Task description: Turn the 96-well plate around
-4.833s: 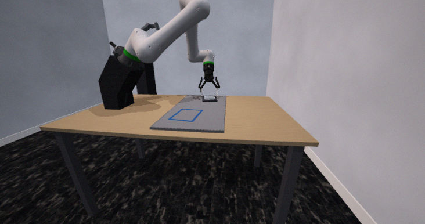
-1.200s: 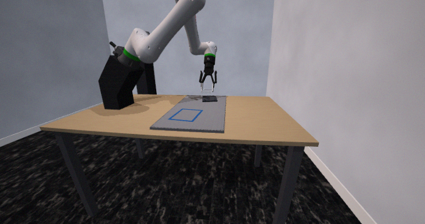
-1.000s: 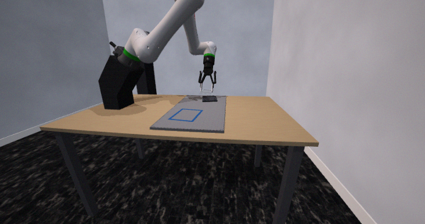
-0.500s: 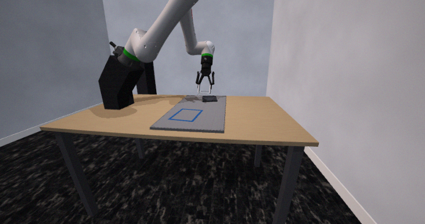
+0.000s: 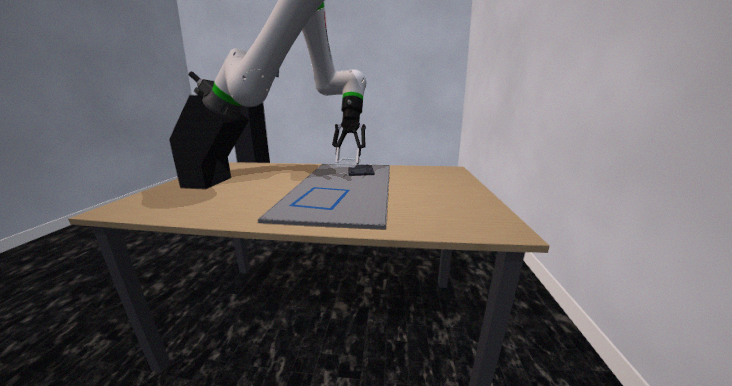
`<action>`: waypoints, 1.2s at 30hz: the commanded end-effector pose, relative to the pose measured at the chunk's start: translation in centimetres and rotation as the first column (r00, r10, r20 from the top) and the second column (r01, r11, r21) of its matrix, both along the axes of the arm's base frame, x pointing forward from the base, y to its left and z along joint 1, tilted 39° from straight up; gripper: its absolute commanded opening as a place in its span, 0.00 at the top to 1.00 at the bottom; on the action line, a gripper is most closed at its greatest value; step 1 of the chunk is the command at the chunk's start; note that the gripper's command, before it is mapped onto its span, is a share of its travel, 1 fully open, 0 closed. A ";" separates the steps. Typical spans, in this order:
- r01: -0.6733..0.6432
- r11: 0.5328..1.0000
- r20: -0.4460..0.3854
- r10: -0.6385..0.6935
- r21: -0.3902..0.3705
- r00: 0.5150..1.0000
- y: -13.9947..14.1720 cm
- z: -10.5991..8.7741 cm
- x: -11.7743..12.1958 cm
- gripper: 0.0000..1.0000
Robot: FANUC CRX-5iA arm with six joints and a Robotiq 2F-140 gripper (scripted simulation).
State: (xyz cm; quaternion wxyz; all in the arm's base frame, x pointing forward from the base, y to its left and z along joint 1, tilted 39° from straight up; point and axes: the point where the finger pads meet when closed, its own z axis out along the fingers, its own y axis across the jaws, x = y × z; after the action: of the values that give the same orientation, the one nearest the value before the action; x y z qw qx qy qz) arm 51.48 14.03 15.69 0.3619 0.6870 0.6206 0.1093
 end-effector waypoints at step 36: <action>-0.001 1.000 0.001 0.001 0.000 1.000 -10.5 -1.7 -0.4 1.00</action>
State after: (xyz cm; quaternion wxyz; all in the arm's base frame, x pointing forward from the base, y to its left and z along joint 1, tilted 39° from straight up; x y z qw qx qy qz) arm 51.03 3.90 14.05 0.3619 0.6869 0.6207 0.1094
